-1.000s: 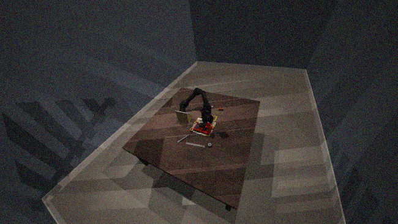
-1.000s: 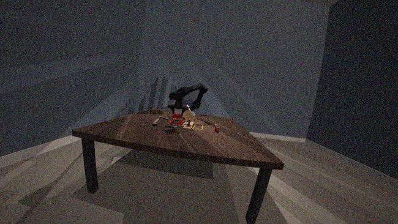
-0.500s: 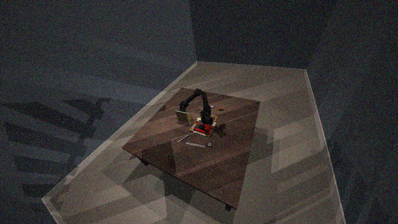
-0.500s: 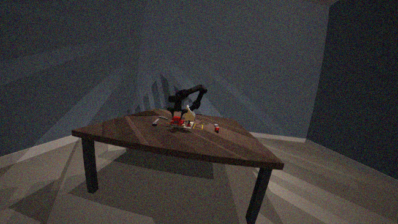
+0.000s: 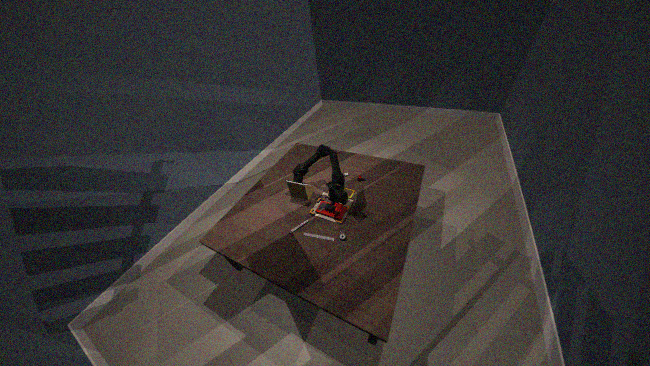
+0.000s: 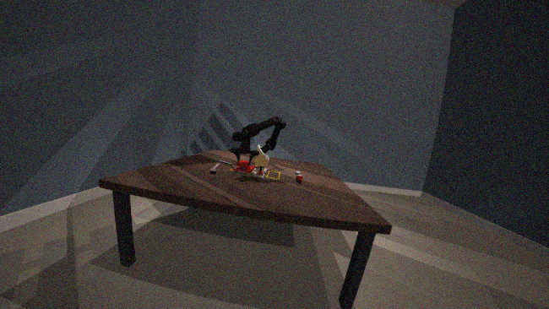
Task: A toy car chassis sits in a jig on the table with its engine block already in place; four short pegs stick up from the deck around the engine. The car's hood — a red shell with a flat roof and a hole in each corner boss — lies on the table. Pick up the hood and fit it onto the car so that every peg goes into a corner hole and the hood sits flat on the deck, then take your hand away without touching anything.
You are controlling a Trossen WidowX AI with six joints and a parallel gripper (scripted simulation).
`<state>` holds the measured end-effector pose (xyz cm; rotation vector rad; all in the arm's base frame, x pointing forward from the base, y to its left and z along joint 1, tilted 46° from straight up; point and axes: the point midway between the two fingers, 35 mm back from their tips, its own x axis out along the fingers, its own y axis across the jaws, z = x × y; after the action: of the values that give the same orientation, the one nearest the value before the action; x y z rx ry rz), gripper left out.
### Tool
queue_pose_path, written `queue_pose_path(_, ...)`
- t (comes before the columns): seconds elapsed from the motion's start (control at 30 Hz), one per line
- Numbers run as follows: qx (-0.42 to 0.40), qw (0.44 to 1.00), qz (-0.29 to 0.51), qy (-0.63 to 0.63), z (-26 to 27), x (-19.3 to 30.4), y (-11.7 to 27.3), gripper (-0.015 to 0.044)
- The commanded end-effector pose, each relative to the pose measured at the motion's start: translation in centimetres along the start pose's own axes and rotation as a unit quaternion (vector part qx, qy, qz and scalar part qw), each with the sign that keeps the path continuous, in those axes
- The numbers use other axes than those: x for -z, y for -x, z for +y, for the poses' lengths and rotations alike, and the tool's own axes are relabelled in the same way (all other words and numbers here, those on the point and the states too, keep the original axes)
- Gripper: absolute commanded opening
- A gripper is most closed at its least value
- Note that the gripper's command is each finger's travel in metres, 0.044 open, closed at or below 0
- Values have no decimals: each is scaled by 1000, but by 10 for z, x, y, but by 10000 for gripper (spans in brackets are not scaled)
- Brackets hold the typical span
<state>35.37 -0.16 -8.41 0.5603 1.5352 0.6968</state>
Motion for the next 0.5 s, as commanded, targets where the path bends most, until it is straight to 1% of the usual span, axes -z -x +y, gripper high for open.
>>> queue_pose_path(0.0,-2,1000,-2,-2,0,0,0,0)
queue_pose_path(0.47,-2,1000,-2,-2,0,0,-5,0)
